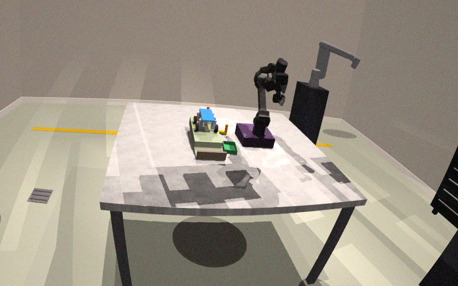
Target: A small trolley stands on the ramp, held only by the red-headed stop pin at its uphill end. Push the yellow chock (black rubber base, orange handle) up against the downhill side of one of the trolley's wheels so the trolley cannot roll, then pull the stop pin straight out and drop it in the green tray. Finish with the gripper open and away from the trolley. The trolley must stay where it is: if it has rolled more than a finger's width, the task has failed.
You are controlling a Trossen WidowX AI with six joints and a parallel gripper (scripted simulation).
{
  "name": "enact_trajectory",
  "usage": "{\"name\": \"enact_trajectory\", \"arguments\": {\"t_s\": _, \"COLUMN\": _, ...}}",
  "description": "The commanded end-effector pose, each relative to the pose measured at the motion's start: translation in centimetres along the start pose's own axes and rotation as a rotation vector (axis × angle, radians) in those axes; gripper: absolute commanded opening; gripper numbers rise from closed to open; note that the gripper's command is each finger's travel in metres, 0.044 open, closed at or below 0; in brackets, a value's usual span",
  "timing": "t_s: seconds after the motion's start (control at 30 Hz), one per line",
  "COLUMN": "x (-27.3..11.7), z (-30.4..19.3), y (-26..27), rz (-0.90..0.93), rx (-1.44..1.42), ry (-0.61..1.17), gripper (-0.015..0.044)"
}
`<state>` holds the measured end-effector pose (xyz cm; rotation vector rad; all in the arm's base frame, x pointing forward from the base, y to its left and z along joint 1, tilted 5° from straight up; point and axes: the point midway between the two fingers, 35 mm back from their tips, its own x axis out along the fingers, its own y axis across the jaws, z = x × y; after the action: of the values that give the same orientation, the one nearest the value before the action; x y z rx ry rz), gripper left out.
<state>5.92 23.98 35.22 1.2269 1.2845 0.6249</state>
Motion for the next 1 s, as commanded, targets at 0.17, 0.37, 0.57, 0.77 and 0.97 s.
{"name": "enact_trajectory", "arguments": {"t_s": 0.17, "x": 1.0, "z": 2.9, "y": -0.8, "rz": -0.053, "rx": -0.143, "ry": -0.102, "gripper": 0.0243}}
{"name": "enact_trajectory", "arguments": {"t_s": 0.37, "x": 1.8, "z": 6.9, "y": -2.0, "rz": -0.152, "rx": -0.321, "ry": -0.219, "gripper": 0.019}}
{"name": "enact_trajectory", "arguments": {"t_s": 0.57, "x": 1.9, "z": 10.9, "y": -3.5, "rz": -0.278, "rx": -0.483, "ry": -0.306, "gripper": 0.019}}
{"name": "enact_trajectory", "arguments": {"t_s": 0.77, "x": 1.4, "z": 14.8, "y": -5.3, "rz": -0.423, "rx": -0.626, "ry": -0.361, "gripper": 0.019}}
{"name": "enact_trajectory", "arguments": {"t_s": 0.97, "x": 0.3, "z": 18.5, "y": -7.3, "rz": -0.579, "rx": -0.75, "ry": -0.38, "gripper": 0.019}}
